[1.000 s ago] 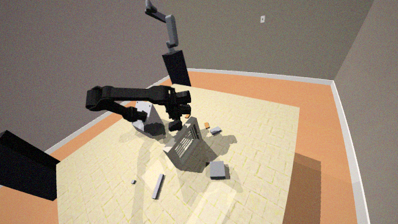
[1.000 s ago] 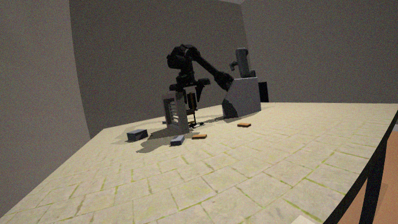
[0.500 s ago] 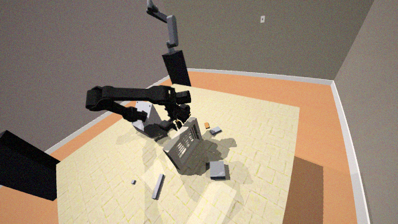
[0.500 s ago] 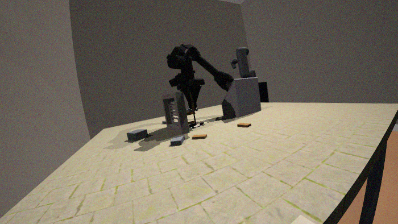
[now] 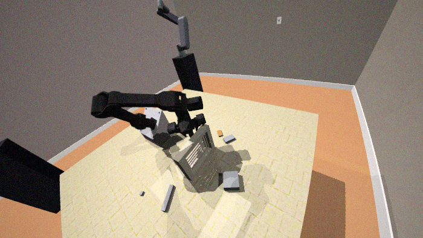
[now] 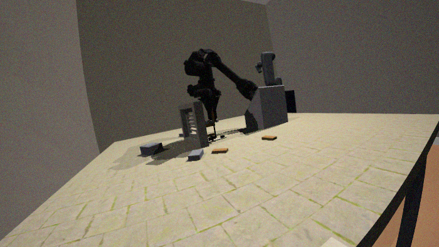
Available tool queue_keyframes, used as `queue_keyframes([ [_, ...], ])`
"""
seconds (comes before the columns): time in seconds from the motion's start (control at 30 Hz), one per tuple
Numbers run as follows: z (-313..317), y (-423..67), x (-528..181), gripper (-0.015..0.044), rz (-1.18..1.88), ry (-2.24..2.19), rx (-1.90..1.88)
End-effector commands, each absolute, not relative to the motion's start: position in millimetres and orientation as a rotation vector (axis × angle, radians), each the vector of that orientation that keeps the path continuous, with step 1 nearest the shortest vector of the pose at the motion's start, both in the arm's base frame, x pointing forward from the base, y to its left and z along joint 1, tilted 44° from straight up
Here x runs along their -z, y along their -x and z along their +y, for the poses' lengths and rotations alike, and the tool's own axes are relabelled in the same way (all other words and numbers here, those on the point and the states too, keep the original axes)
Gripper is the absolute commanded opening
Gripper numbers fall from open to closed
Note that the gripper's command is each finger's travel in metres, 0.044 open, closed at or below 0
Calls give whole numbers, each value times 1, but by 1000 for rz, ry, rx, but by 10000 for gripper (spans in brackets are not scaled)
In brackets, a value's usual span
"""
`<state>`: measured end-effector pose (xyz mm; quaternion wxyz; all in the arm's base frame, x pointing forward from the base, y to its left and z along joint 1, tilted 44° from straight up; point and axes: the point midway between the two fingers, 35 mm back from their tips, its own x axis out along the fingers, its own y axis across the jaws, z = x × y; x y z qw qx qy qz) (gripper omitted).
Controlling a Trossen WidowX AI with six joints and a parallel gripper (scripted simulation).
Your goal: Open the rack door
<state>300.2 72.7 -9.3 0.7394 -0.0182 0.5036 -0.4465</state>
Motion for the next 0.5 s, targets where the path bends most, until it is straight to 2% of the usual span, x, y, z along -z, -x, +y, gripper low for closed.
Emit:
queue_keyframes([
  [0.0,72,-300,9,284,998,-126,1091],
  [0.47,72,-300,9,284,581,-685,1399],
])
